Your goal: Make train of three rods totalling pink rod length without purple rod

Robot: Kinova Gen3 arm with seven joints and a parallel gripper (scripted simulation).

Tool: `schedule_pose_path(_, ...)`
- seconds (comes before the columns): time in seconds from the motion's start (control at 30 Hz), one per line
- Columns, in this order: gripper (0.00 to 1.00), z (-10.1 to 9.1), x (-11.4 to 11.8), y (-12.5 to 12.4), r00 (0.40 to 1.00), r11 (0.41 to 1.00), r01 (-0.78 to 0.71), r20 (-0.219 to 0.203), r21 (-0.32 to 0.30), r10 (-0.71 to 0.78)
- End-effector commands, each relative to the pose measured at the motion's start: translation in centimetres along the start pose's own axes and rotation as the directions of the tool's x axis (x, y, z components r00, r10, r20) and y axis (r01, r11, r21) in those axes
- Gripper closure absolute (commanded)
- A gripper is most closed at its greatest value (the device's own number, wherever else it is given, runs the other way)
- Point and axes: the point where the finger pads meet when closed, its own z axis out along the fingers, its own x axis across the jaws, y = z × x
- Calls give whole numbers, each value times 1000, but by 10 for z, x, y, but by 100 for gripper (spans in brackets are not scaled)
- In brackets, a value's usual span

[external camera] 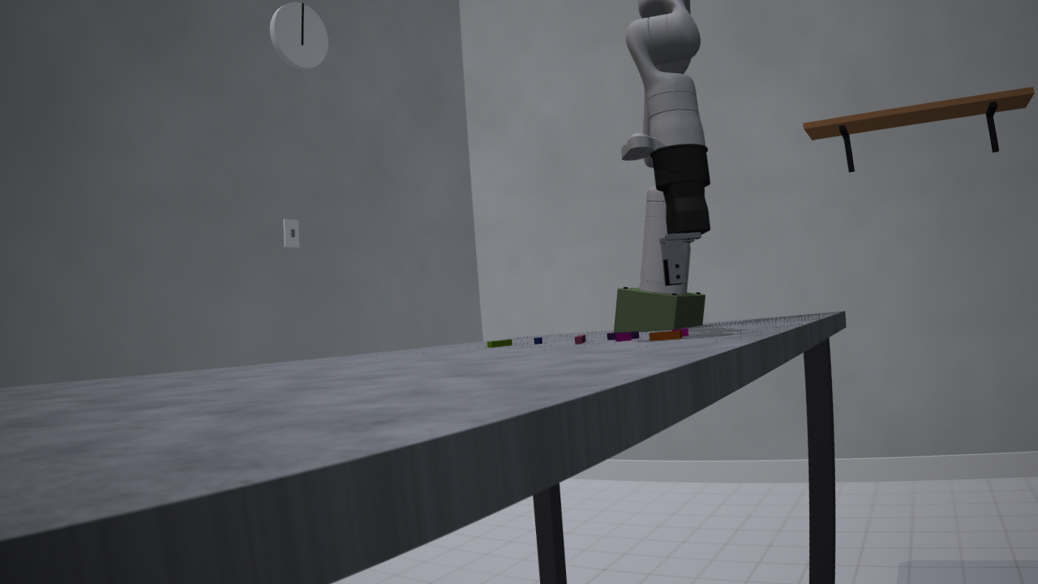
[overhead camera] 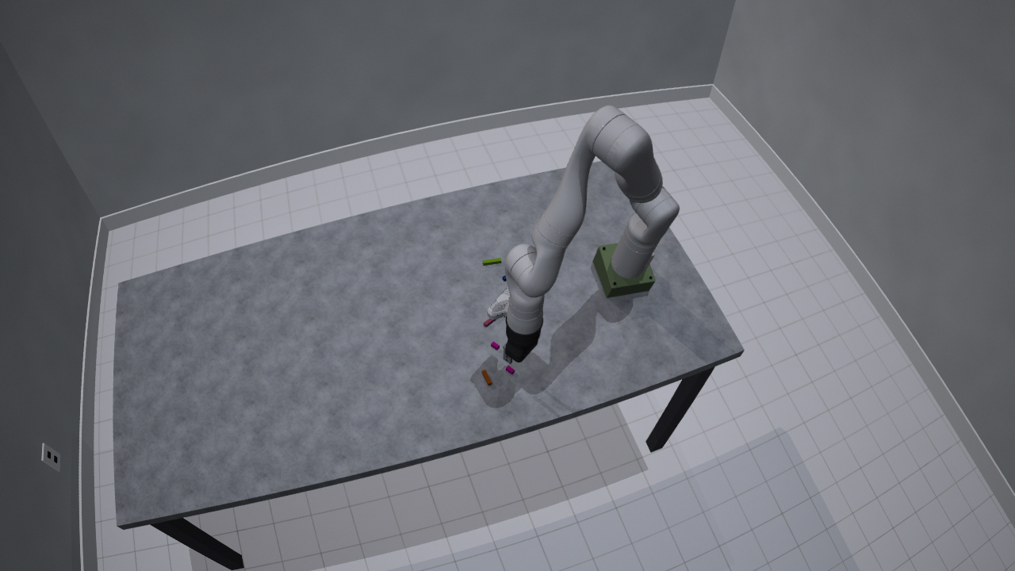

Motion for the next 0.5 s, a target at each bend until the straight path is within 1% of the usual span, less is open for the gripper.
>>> schedule_pose_path(0.0, 46, 1, -2, 0, 1000, 1000, -15, 3, 0, 15)
schedule_pose_path(0.1, 46, 2, -2, 0, 1000, 1000, -16, 6, 1, 16)
schedule_pose_path(0.47, 46, 13, -1, 0, 1000, 1000, -17, 3, 1, 17)
